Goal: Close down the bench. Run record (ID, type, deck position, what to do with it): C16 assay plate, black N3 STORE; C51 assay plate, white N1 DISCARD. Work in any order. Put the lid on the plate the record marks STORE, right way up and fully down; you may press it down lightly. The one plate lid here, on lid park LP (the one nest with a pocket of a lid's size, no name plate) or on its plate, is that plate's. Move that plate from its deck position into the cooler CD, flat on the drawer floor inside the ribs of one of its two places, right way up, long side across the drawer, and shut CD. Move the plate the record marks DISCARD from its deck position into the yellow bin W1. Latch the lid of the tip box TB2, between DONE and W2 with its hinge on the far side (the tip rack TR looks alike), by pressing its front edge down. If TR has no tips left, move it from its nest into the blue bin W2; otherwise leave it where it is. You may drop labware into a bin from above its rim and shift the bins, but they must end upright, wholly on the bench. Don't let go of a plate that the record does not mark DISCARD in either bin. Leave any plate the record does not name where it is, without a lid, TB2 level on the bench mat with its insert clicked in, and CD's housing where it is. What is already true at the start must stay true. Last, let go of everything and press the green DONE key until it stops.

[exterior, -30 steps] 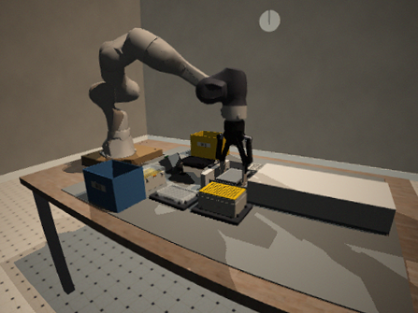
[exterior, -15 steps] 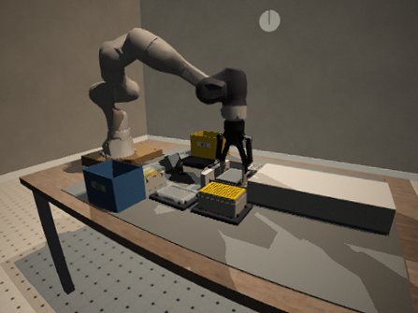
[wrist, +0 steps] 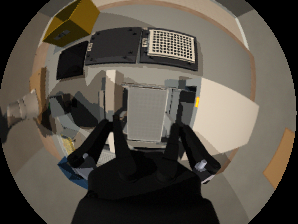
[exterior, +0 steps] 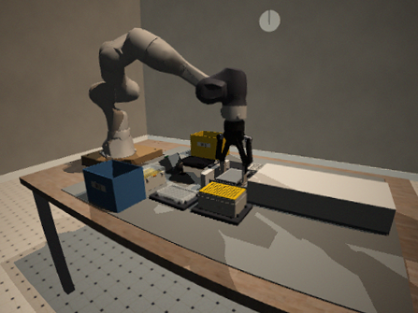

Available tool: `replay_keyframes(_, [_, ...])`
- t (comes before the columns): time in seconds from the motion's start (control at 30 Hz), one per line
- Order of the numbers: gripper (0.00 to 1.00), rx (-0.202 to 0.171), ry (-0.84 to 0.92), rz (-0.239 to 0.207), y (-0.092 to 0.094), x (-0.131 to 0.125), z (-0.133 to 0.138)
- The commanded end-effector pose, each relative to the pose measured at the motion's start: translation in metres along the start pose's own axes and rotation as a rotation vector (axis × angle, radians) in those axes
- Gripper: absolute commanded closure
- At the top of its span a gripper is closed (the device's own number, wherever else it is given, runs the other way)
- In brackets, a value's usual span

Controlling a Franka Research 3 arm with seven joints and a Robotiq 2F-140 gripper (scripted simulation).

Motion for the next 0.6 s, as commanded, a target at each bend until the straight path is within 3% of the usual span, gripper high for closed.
replay_keyframes(0.0, [1.00,-0.003,-0.001,-0.001,0.0002,-0.0024,0.0011])
replay_keyframes(0.57, [1.00,-0.003,-0.001,-0.001,-0.0041,-0.0022,0.0010])
Point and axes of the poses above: the point where the finger pads meet when closed, its own y axis back along the fingers, its own z axis across the jaws, x = y × z, the point moved 5 cm from there along y, back along the fingers, and after that the axes turned 13 degrees about -y, right-handed, at the moved point
